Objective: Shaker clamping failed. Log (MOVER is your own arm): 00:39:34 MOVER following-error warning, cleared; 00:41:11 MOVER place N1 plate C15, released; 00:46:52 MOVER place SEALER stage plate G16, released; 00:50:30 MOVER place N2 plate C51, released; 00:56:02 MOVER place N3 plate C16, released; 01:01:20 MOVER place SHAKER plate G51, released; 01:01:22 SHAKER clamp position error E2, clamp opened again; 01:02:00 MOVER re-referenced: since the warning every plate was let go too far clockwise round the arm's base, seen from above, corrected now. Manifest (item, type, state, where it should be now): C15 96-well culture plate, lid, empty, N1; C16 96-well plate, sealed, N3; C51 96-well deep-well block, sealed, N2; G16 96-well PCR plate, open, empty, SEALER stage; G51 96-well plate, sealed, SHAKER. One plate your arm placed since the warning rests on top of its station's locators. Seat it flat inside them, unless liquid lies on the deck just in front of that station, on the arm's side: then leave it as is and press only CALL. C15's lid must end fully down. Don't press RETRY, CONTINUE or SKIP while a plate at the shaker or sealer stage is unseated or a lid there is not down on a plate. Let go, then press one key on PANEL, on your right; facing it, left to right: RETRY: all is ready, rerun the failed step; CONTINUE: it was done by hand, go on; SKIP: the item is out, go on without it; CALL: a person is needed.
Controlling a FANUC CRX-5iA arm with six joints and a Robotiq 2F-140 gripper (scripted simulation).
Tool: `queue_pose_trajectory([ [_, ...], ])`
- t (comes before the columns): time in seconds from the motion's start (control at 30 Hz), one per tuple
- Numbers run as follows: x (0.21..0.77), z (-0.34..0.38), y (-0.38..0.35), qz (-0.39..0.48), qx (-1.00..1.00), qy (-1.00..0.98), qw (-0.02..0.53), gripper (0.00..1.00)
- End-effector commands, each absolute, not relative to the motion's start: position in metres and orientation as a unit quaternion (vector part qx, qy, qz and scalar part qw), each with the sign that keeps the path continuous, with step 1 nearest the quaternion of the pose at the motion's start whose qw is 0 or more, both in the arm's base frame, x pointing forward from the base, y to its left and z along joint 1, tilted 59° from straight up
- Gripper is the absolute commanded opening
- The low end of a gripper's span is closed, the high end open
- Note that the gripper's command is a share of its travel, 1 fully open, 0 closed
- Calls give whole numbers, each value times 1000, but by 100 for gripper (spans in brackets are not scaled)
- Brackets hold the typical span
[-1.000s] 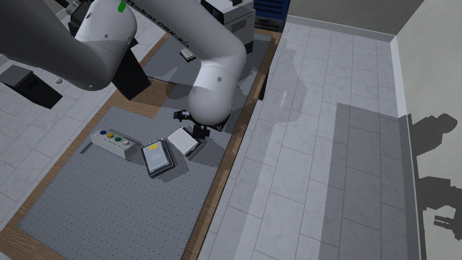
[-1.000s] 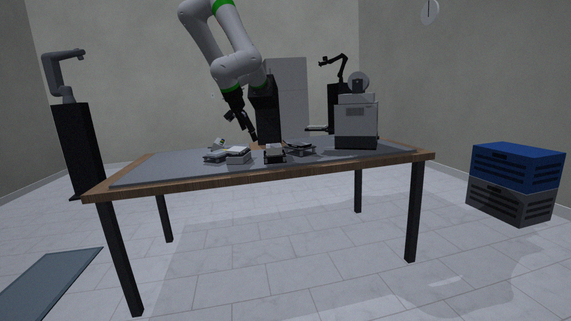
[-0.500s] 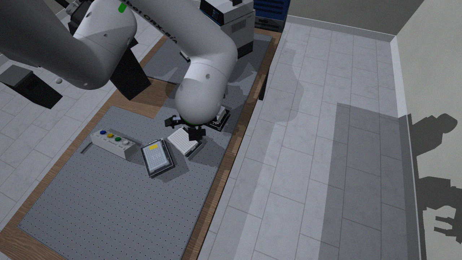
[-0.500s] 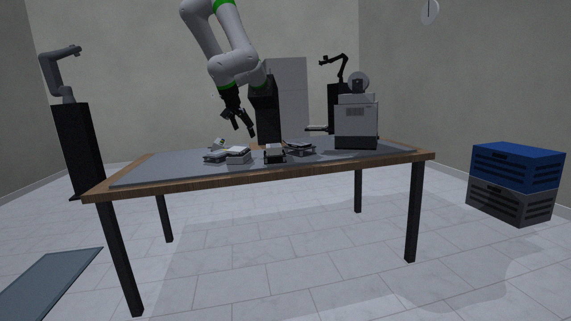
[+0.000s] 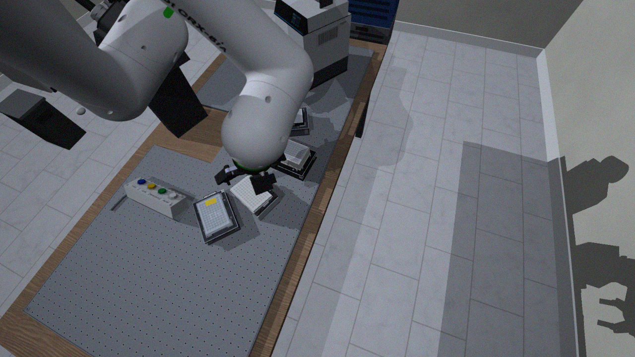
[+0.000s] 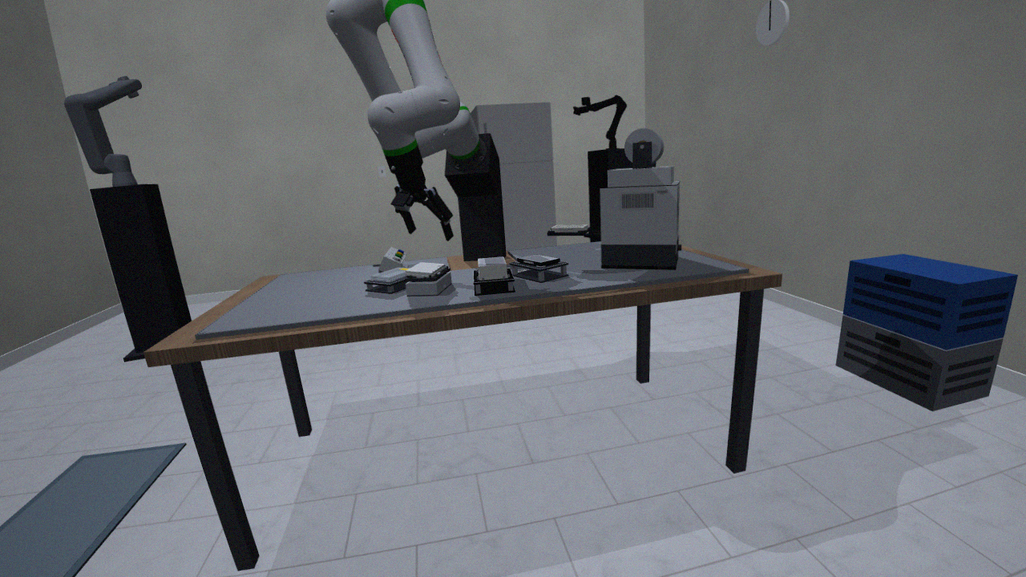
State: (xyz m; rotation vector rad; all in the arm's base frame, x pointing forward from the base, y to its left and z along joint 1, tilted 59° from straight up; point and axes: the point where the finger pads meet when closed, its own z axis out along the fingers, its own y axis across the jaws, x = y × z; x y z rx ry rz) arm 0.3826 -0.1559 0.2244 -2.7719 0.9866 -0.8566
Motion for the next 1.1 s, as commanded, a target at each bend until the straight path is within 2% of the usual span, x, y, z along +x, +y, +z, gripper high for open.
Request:
queue_pose_trajectory([
  [0.0,381,225,-158,-283,-915,285,26,100],
  [0.57,361,219,-176,-290,-944,151,-35,100],
  [1.07,360,219,-176,-290,-945,150,-35,100],
])
